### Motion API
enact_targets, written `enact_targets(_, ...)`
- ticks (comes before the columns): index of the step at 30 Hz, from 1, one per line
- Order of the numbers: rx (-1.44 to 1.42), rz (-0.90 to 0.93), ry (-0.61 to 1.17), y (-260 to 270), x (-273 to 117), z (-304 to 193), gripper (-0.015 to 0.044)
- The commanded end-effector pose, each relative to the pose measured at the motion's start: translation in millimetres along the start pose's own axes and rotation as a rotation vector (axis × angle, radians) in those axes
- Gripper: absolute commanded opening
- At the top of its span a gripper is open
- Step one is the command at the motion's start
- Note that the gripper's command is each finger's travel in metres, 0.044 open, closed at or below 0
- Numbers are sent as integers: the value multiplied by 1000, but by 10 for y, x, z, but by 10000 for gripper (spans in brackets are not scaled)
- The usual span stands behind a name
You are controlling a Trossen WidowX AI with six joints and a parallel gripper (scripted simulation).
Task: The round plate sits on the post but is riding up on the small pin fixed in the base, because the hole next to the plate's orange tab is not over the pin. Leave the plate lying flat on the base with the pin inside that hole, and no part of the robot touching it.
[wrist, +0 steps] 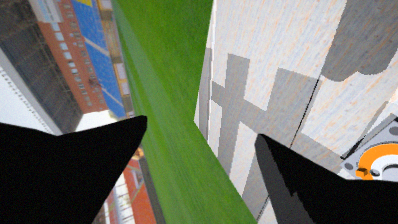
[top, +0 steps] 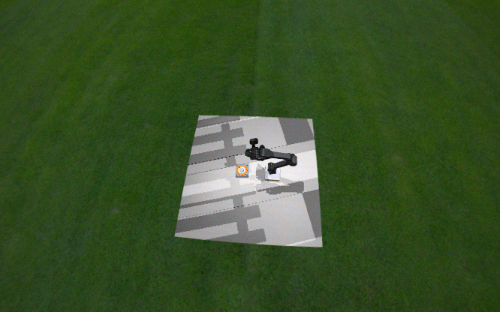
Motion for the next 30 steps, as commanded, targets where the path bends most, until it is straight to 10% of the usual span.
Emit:
enact_targets(1,-19,-5,1,-4,7,-12,374)
enact_targets(15,-1275,-350,281,-435,561,-743,6)
enact_targets(30,-2250,-417,981,-1035,1120,-1187,0)
Point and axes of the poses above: the point midway between the two fingers, 35 mm back from their tips, its own x axis out along the fingers, its own y axis across the jaws, z = x × y, the point moved 7 cm from there along -x, back along the fingers, and after that the axes turned 9 degrees about -x, right-handed, at the moved point
